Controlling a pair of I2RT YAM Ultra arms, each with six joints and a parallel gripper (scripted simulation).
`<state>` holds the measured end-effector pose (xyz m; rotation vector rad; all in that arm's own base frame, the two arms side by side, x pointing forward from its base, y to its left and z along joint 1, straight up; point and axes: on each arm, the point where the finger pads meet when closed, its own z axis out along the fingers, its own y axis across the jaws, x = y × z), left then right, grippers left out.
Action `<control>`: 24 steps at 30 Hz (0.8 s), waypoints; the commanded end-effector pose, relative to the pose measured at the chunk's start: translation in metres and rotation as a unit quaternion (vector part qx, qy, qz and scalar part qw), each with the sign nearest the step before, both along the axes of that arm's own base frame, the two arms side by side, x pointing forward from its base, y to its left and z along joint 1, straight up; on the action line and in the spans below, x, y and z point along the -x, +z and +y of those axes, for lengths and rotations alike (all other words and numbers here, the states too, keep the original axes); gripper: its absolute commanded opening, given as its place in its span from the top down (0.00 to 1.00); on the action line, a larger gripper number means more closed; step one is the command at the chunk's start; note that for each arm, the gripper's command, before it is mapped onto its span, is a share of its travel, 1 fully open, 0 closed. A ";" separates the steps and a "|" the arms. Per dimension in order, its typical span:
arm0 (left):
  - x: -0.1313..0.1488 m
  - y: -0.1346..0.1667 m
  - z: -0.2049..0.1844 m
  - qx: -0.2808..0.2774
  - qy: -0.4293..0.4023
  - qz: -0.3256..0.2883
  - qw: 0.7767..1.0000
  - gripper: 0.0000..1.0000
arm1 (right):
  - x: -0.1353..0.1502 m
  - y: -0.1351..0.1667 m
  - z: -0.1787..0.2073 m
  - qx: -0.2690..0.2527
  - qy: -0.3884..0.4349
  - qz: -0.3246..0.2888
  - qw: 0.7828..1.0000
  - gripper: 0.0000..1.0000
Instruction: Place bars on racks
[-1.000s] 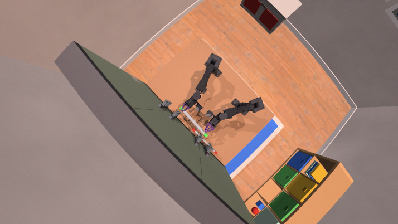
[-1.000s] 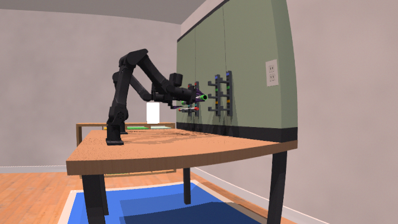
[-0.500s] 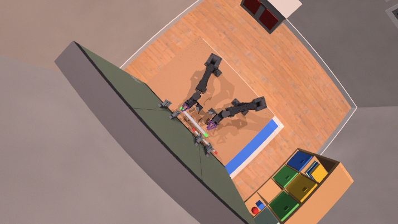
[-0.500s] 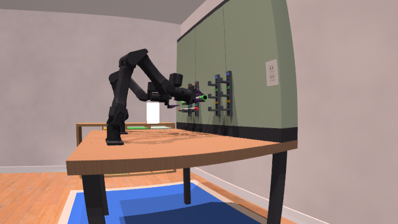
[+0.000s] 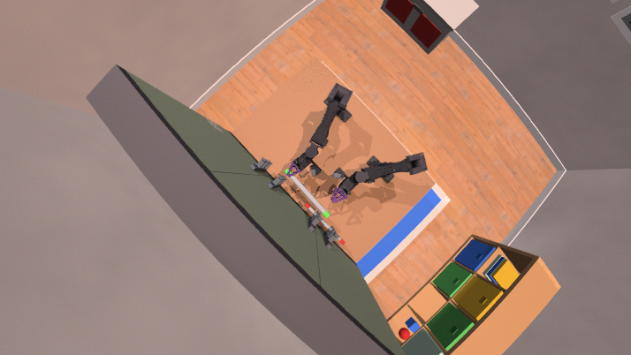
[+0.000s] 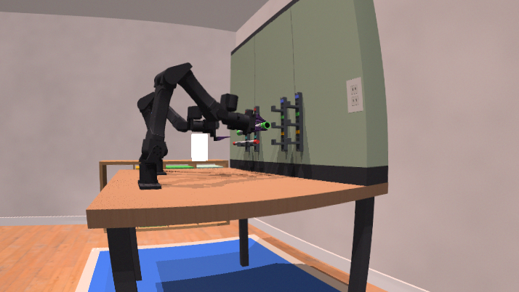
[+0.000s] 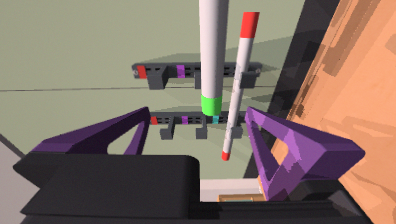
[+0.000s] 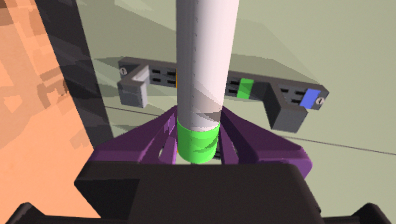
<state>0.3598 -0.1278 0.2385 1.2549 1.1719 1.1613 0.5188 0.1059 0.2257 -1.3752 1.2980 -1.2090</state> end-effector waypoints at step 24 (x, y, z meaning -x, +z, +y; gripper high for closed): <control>0.005 0.010 0.001 0.006 0.001 -0.009 1.000 0.00 | -0.005 0.062 0.001 -0.044 -0.001 -0.082 0.996 1.00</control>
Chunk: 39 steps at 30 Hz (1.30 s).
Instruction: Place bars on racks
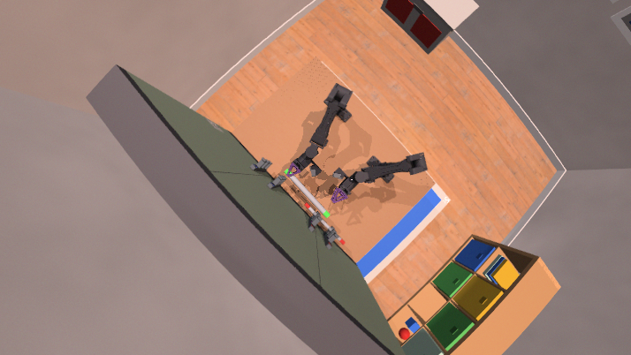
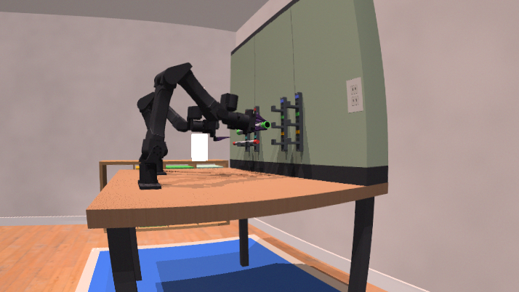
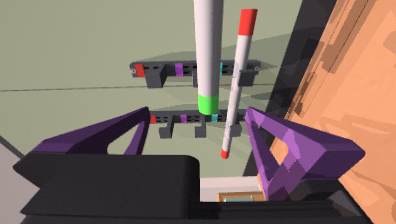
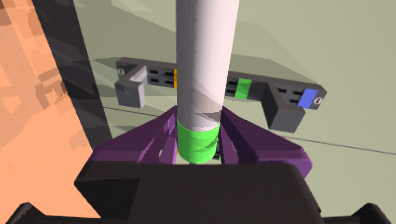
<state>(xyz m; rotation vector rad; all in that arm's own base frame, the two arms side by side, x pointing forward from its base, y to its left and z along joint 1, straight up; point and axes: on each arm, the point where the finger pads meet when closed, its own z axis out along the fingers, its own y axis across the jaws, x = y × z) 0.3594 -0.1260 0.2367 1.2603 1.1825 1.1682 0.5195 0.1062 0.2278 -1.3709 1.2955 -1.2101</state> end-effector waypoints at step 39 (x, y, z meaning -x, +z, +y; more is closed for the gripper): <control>0.005 0.011 -0.001 0.008 -0.003 -0.013 1.000 0.00 | -0.005 0.041 -0.002 -0.044 -0.001 -0.080 0.996 1.00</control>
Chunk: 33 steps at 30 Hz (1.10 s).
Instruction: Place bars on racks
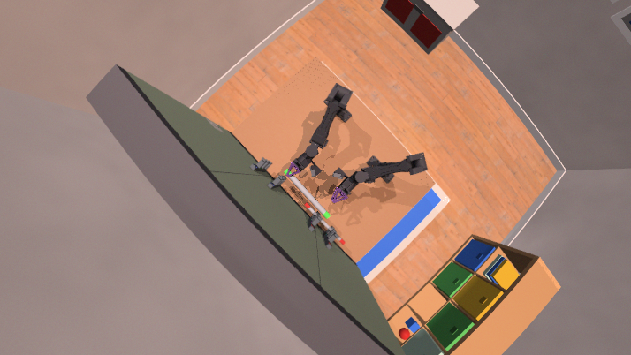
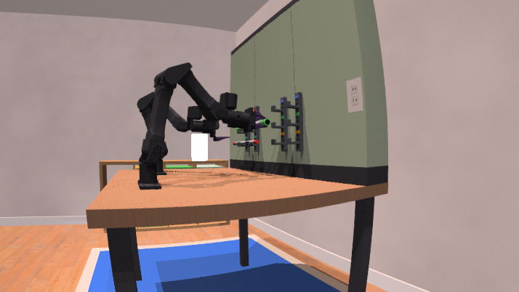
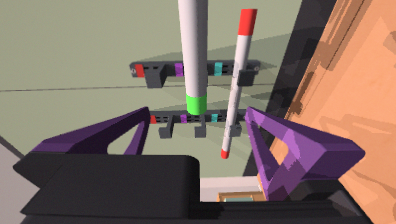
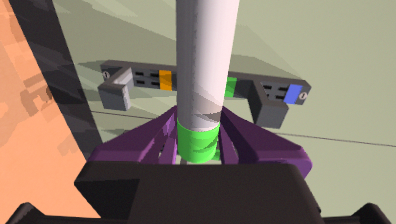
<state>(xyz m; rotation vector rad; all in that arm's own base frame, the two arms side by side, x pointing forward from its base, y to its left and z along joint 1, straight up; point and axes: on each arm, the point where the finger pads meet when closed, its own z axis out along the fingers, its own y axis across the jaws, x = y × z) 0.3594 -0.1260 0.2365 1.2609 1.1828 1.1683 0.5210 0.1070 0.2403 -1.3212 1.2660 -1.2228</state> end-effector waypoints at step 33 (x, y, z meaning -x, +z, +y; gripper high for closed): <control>0.000 0.011 0.010 0.008 -0.003 -0.013 1.000 0.00 | -0.003 0.018 -0.004 -0.036 -0.002 -0.055 0.998 1.00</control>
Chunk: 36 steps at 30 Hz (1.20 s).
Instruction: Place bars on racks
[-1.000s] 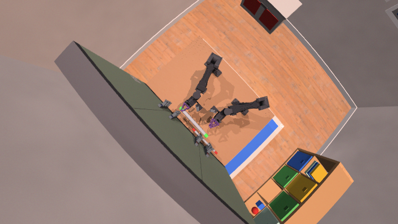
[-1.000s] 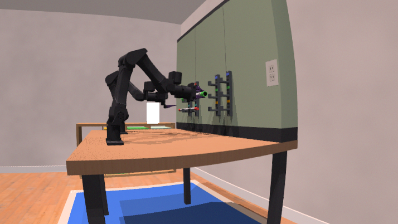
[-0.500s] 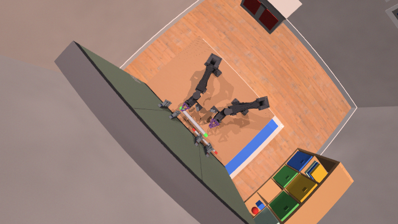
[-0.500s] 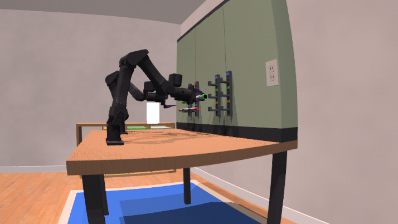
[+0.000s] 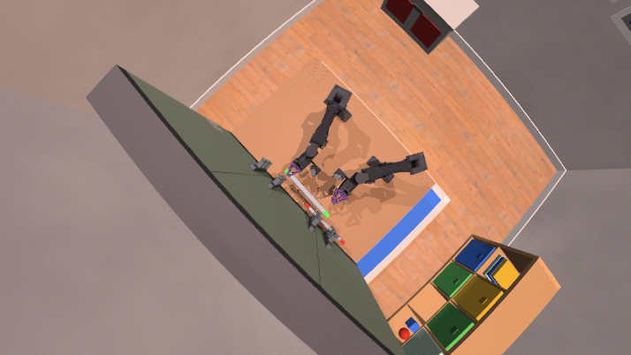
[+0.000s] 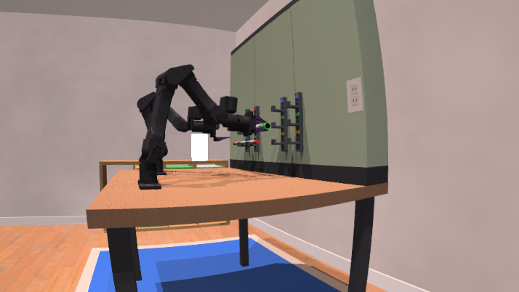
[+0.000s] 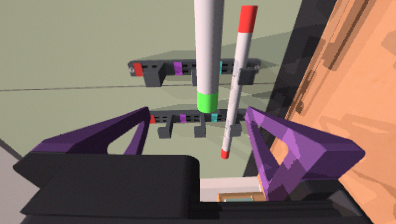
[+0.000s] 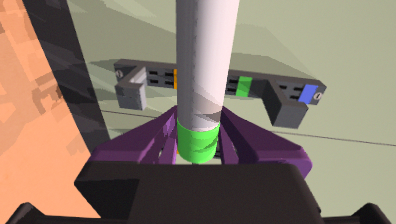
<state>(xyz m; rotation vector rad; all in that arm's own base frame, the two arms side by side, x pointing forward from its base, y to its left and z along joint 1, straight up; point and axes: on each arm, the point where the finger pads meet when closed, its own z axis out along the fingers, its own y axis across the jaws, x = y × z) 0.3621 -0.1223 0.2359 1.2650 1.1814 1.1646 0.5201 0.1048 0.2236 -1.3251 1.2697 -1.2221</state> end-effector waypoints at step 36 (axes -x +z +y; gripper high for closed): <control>-0.009 0.012 0.036 0.008 -0.001 -0.015 1.000 0.00 | -0.004 0.030 -0.002 -0.036 -0.001 -0.058 0.998 1.00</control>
